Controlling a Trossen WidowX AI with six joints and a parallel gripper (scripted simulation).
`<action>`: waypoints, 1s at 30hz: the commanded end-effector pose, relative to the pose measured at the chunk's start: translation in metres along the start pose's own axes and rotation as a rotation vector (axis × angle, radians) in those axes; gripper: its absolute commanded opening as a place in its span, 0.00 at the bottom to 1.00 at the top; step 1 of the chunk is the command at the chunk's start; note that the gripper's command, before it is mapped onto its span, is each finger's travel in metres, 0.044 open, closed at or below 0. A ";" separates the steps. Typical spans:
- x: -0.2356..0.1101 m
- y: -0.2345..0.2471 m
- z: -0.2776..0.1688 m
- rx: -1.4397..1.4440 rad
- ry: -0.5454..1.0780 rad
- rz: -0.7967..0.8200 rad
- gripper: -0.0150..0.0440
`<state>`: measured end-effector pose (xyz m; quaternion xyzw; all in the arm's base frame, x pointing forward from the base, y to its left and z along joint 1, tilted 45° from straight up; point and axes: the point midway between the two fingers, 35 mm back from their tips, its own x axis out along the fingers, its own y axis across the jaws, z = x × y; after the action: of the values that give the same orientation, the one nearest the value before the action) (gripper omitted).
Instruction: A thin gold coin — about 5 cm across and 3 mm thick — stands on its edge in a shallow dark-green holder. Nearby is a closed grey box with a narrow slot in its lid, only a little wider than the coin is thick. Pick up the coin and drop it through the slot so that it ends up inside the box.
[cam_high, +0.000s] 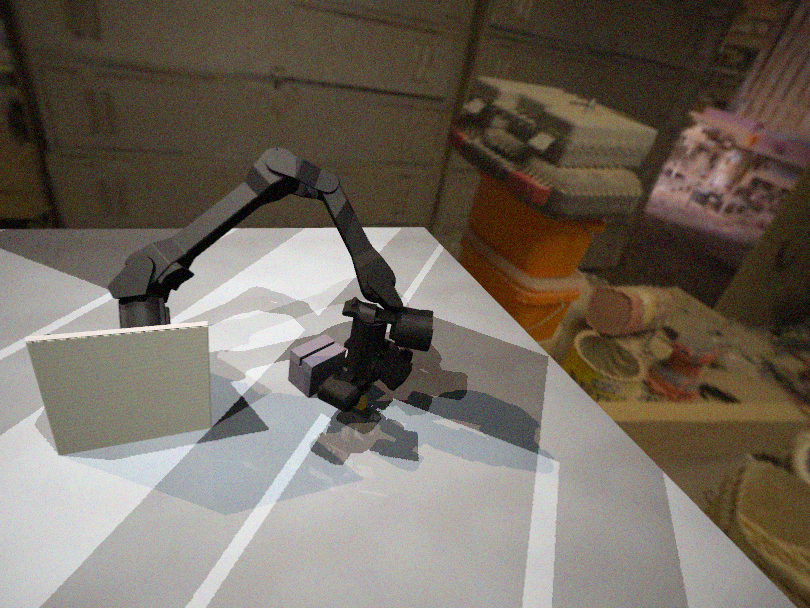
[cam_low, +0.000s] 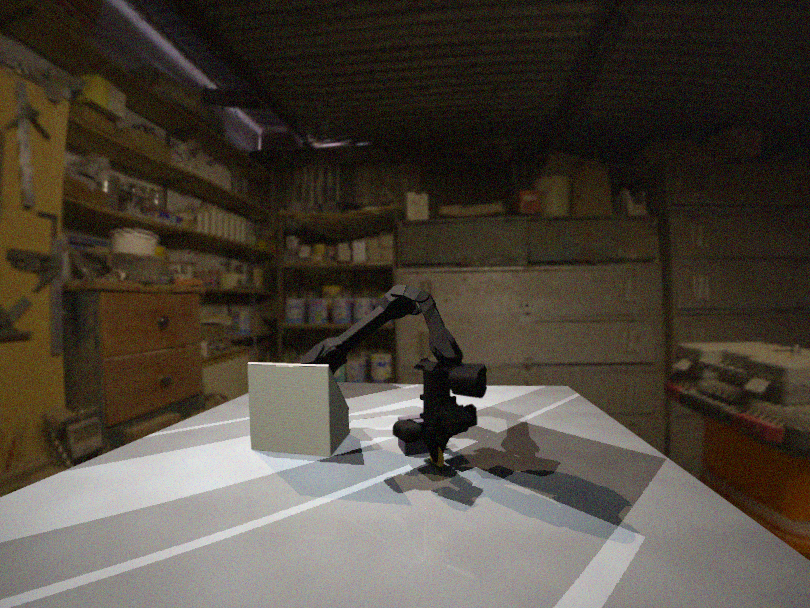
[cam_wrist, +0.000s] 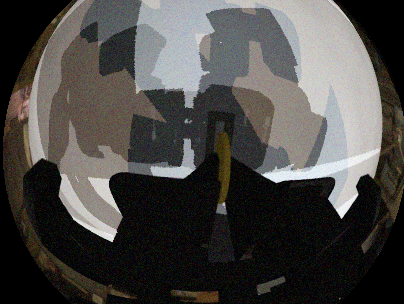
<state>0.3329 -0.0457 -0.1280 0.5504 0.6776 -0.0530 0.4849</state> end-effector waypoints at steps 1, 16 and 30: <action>0.001 0.000 0.000 0.003 0.001 0.004 0.25; -0.023 0.001 0.003 0.004 -0.002 0.002 0.25; -0.058 0.001 0.004 0.004 -0.004 0.000 0.25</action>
<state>0.3320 -0.0828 -0.0930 0.5542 0.6754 -0.0557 0.4833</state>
